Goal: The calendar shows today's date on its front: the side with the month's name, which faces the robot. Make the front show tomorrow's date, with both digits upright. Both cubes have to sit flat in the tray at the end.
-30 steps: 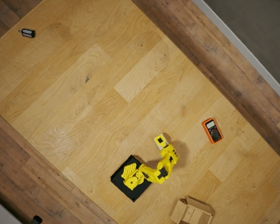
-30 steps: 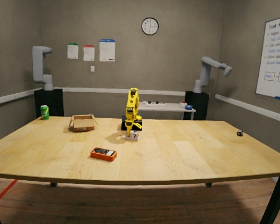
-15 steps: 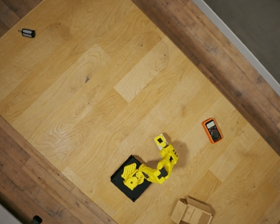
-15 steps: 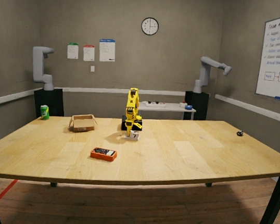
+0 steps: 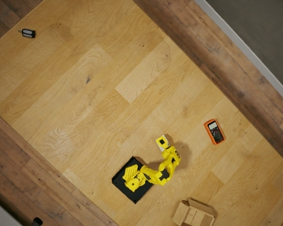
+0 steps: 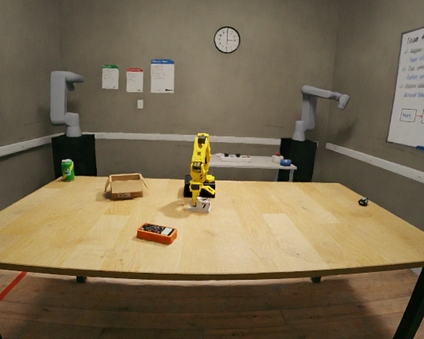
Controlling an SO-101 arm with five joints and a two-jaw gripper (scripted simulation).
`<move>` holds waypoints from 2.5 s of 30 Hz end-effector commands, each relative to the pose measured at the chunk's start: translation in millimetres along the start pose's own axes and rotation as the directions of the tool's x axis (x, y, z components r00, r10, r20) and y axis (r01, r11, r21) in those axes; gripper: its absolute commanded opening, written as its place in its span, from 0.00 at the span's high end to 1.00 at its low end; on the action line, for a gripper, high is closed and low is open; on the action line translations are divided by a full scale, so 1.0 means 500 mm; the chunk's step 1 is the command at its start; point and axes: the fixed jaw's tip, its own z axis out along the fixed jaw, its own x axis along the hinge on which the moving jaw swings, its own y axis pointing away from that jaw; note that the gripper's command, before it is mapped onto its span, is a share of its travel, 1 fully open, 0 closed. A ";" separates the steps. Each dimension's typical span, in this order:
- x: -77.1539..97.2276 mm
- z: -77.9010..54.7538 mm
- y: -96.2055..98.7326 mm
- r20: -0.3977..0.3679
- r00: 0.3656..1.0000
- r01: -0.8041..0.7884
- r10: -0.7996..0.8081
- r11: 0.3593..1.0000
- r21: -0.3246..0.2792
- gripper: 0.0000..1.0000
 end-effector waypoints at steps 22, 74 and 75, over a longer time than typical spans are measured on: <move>0.002 -0.016 -0.012 0.002 1.000 -0.018 0.018 1.000 0.016 1.00; 0.002 -0.092 -0.005 0.002 1.000 -0.018 0.018 1.000 0.016 1.00; 0.002 -0.094 -0.005 0.002 1.000 -0.018 0.018 1.000 0.016 1.00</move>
